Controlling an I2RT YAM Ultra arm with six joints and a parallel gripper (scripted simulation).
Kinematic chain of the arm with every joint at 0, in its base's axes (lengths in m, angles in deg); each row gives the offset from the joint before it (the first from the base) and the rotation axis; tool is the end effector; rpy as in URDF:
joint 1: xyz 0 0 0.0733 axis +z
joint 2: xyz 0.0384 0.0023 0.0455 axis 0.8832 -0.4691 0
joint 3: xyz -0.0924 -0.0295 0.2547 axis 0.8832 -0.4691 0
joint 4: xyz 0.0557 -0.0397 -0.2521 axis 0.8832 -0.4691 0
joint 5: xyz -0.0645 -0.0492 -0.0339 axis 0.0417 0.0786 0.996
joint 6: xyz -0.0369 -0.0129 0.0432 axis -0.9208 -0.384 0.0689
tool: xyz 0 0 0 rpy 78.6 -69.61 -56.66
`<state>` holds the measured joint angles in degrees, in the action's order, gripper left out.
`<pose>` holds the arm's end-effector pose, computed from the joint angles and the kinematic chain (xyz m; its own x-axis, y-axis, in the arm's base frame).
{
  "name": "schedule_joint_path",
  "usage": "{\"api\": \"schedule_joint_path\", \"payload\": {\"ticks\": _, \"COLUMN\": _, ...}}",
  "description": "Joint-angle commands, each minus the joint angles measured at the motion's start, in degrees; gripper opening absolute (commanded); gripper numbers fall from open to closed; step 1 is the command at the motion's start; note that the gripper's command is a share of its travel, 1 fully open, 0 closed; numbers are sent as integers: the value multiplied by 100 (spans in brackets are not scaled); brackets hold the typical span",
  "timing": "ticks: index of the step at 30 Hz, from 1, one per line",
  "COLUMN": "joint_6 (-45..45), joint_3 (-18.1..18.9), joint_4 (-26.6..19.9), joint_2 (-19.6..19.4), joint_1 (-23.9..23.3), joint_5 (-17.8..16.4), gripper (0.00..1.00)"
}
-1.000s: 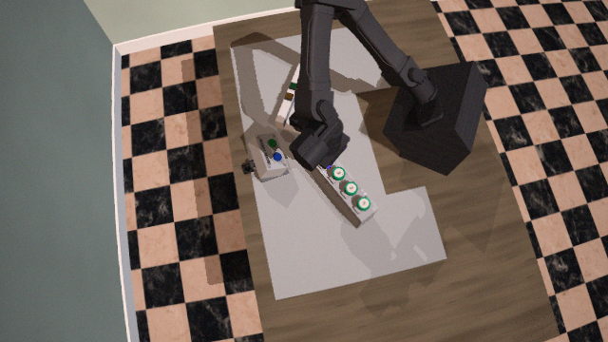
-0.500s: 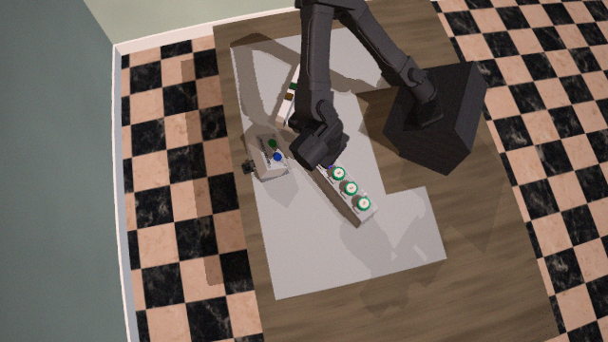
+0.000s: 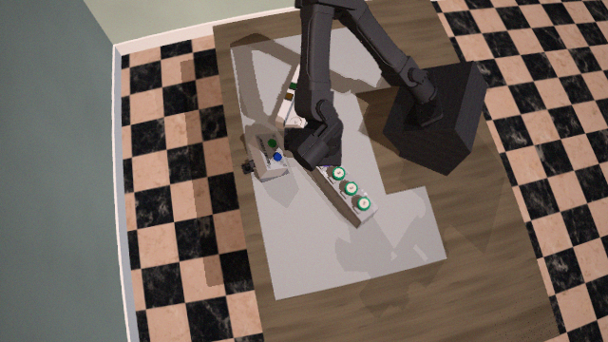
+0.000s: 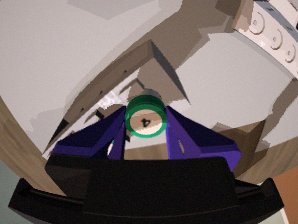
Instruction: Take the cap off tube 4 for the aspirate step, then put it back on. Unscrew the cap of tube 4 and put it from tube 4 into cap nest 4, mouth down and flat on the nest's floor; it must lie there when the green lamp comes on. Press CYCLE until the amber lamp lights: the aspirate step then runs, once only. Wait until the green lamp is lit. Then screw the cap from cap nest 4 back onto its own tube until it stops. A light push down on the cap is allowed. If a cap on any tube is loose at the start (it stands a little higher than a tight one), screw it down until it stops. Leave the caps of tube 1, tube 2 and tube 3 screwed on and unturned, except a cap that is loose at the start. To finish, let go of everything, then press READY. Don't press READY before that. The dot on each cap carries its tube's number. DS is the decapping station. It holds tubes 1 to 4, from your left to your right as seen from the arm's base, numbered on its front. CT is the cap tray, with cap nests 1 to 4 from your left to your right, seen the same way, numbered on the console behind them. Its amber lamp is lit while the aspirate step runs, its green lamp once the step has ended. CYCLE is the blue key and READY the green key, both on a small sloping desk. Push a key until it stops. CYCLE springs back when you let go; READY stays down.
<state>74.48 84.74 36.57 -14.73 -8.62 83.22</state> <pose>0.1843 0.2012 0.1896 -0.7524 -0.0717 -0.6548 0.1450 0.9516 -0.2709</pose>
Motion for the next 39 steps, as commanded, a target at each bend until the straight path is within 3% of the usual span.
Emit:
{"api": "schedule_joint_path", "payload": {"ticks": 1, "joint_6": -1262, "joint_3": 49, "joint_4": 6, "joint_2": 17, "joint_1": 29, "joint_5": 12, "gripper": 0}}
{"api": "schedule_joint_path", "payload": {"ticks": 12, "joint_6": -4411, "joint_3": 50, "joint_4": 2, "joint_2": 19, "joint_1": 30, "joint_5": 11, "gripper": 0}}
{"api": "schedule_joint_path", "payload": {"ticks": 14, "joint_6": -4411, "joint_3": 50, "joint_4": 2, "joint_2": 19, "joint_1": 30, "joint_5": 11, "gripper": 0}}
{"api": "schedule_joint_path", "payload": {"ticks": 29, "joint_6": -8703, "joint_3": 53, "joint_4": -6, "joint_2": 20, "joint_1": 34, "joint_5": 11, "gripper": 0}}
{"api": "schedule_joint_path", "payload": {"ticks": 31, "joint_6": -8703, "joint_3": 53, "joint_4": -6, "joint_2": 20, "joint_1": 34, "joint_5": 11, "gripper": 0}}
{"api": "schedule_joint_path", "payload": {"ticks": 39, "joint_6": -10990, "joint_3": 56, "joint_4": -13, "joint_2": 20, "joint_1": 38, "joint_5": 11, "gripper": 0}}
